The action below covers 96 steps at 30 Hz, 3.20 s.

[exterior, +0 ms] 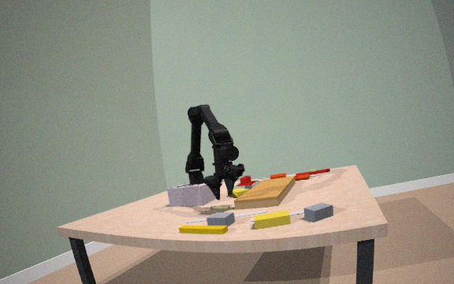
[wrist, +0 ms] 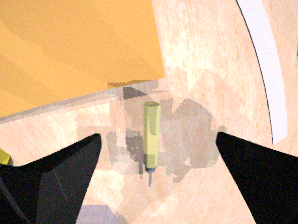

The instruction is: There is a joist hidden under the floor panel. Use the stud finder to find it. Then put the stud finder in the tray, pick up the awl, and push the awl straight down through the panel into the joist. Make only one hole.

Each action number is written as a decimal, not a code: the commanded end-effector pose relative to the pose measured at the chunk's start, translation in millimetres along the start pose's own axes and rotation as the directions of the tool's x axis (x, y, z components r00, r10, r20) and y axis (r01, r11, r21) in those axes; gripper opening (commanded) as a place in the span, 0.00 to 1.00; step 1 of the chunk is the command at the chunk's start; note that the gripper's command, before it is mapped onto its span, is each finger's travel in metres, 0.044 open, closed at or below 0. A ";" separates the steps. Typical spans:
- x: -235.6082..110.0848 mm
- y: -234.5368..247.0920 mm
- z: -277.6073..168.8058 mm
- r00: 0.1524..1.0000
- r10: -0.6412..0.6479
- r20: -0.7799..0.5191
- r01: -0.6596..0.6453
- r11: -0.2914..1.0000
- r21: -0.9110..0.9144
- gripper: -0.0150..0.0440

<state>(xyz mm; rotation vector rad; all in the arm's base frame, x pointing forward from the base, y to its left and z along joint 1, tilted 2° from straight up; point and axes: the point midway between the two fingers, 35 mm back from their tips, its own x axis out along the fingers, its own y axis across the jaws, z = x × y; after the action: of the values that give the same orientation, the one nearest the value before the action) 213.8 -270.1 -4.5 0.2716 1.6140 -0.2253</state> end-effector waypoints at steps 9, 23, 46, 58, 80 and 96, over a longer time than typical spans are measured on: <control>5.4 5.2 -4.8 1.000 0.000 -0.004 0.000 1.000 -0.001 1.00; 28.2 4.9 -2.8 1.000 0.000 -0.004 0.000 1.000 -0.001 1.00; 51.5 5.6 -2.3 1.000 0.001 -0.004 -0.001 1.000 -0.001 0.73; 51.5 5.6 -2.3 1.000 0.001 -0.004 -0.001 1.000 -0.001 0.33; -71.7 5.0 -9.9 1.000 0.000 -0.004 0.000 1.000 -0.001 0.25; -85.9 -15.5 -27.7 0.936 0.058 0.347 -0.123 0.978 0.169 0.25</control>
<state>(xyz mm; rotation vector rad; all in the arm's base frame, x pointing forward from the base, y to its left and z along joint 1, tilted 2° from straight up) 192.8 -277.2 78.1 0.3955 1.3271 -0.3099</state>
